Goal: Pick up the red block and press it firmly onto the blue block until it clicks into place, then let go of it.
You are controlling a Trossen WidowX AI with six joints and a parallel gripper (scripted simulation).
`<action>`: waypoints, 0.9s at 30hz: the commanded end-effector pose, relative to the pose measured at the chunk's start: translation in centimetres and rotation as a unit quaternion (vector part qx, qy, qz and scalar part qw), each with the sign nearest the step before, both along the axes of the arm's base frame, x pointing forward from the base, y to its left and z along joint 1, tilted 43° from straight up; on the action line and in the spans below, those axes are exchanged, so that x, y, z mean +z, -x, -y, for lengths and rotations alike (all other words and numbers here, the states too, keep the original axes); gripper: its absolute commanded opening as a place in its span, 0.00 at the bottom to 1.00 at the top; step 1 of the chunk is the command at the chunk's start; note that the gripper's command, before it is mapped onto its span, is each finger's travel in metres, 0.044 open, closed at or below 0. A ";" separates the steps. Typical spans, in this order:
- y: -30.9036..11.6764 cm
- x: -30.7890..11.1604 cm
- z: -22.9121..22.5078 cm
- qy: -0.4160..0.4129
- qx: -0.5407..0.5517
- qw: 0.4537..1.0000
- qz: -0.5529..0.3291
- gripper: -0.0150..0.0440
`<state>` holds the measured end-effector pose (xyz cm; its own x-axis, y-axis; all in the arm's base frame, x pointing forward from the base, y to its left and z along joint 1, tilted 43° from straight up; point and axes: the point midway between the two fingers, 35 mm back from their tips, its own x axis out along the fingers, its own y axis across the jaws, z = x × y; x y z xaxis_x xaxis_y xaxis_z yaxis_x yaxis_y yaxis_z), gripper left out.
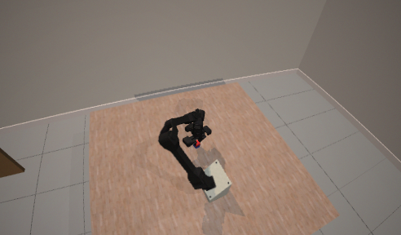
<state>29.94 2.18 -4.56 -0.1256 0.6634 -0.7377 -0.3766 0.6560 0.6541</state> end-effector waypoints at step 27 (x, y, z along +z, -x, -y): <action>-1.2 4.1 4.1 0.002 -0.002 1.000 0.001 0.63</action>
